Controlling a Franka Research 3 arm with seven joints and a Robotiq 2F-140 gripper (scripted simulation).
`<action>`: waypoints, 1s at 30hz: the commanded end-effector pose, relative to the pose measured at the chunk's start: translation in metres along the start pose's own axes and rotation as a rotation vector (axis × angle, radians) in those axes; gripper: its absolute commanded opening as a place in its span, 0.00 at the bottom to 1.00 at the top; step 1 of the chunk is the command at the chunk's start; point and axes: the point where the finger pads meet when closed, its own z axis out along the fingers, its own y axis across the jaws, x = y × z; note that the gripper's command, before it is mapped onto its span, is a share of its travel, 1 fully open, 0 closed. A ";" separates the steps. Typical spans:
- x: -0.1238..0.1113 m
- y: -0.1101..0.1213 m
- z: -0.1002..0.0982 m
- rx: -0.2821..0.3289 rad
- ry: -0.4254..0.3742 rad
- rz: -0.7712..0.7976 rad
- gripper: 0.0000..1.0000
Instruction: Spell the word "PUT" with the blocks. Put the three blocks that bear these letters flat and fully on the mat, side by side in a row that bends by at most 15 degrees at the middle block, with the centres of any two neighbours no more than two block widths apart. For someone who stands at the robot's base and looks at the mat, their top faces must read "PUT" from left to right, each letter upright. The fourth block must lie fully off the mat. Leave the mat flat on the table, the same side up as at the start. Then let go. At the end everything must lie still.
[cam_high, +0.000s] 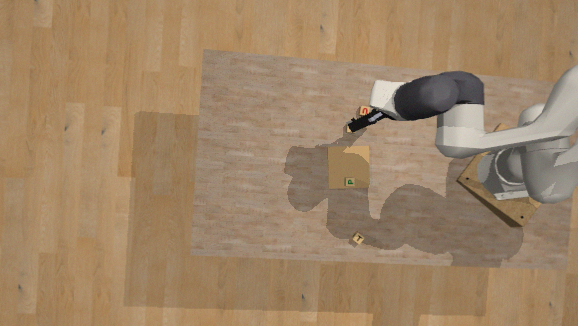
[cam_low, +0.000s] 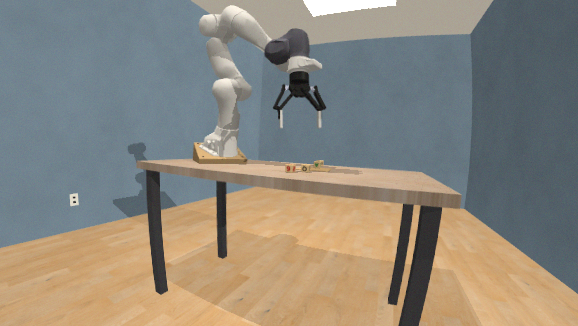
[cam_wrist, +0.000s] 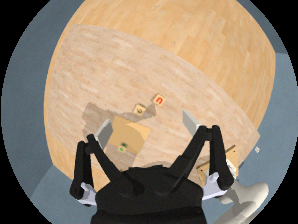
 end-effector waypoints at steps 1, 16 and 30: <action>0.001 0.003 0.005 -0.008 0.002 -0.139 1.00; 0.003 0.012 0.018 -0.020 -0.009 -0.333 1.00; 0.004 0.022 0.033 -0.033 -0.024 -0.565 1.00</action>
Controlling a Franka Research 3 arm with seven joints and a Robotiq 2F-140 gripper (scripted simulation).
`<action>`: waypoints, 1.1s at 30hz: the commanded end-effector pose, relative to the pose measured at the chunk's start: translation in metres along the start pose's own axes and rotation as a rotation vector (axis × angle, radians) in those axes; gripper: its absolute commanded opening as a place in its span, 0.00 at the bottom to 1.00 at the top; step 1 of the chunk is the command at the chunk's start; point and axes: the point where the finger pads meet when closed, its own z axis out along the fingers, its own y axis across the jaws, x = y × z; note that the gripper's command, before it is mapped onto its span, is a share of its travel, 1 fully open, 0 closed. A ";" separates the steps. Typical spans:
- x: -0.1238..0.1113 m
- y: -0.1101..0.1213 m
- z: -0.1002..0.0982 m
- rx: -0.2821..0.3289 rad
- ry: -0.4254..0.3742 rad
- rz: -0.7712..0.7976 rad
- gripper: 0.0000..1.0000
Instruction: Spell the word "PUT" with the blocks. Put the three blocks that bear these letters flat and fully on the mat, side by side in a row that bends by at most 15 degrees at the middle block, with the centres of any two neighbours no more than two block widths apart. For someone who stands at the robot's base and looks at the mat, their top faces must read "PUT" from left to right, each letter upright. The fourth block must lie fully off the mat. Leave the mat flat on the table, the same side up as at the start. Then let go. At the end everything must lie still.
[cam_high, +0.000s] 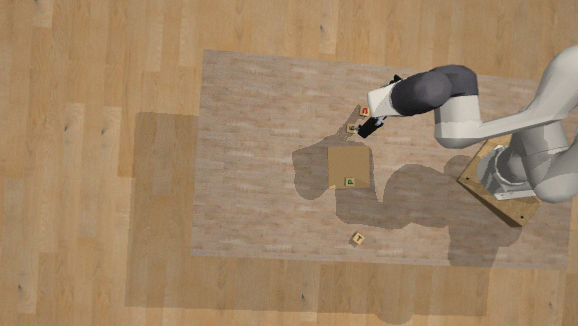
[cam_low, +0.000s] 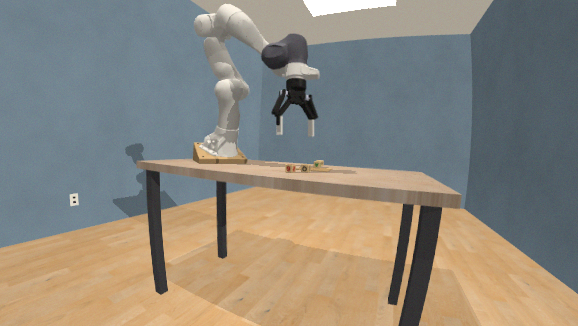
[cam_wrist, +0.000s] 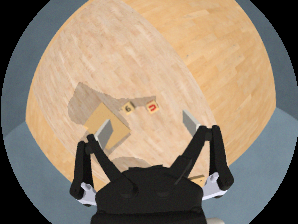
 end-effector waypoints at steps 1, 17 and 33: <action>-0.003 0.004 0.005 -0.011 -0.006 -0.138 1.00; -0.007 0.013 0.022 -0.020 -0.025 -0.371 1.00; -0.008 0.014 0.024 -0.021 -0.028 -0.408 0.39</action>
